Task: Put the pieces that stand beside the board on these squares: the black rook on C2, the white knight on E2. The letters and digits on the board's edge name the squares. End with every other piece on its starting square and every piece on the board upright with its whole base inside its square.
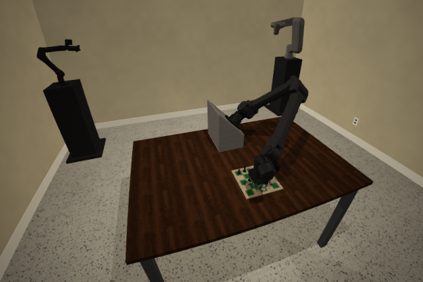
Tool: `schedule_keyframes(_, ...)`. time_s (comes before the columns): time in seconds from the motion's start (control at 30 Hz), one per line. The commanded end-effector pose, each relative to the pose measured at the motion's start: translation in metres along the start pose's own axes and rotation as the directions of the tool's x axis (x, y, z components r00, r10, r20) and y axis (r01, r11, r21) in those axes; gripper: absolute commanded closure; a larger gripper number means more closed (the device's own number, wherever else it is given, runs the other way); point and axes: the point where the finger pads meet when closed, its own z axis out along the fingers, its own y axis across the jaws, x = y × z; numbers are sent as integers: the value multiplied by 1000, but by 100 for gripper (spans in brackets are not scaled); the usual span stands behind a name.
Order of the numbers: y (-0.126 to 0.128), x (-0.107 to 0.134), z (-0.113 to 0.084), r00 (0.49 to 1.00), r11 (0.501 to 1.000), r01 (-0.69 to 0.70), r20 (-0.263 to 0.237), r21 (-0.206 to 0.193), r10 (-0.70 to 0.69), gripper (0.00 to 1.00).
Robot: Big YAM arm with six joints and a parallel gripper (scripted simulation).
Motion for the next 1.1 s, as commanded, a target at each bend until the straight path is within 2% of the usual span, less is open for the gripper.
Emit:
schedule_keyframes(0.0, 1, -10, -1, 1000, 1000, 6, 5, 6, -6, 100)
schedule_keyframes(0.07, 4, -7, 3, 1000, 1000, -2, 5, -2, 2, 100)
schedule_keyframes(1.07, 4, -8, 1, 1000, 1000, 0, 5, 1, 0, 100)
